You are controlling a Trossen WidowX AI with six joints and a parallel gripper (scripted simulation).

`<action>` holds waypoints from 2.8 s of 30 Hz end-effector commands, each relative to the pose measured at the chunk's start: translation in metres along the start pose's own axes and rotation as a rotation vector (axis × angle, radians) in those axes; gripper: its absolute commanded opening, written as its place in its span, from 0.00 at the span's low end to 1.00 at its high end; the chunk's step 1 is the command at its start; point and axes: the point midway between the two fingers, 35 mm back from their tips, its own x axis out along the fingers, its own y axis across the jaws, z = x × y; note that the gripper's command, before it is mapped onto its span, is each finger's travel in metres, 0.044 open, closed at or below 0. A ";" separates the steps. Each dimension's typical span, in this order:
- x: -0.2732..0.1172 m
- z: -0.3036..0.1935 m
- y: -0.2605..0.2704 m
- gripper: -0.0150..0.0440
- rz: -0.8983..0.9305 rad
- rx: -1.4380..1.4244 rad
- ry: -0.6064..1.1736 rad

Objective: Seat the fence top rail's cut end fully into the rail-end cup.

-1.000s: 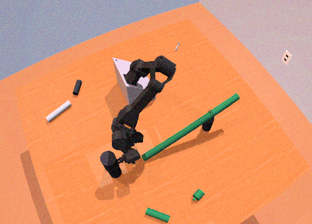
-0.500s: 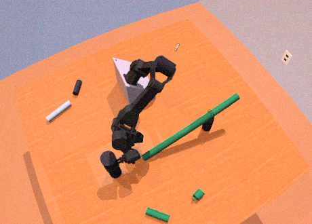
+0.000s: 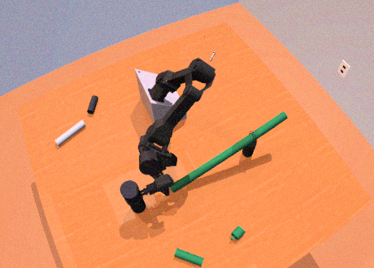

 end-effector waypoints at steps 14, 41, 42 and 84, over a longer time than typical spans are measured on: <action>-0.041 0.052 -0.028 1.00 -0.003 0.517 0.007; -0.101 0.135 -0.041 1.00 -0.013 1.598 0.015; -0.101 0.135 -0.041 1.00 -0.013 1.598 0.015; -0.022 0.171 -0.029 1.00 -0.002 3.050 0.812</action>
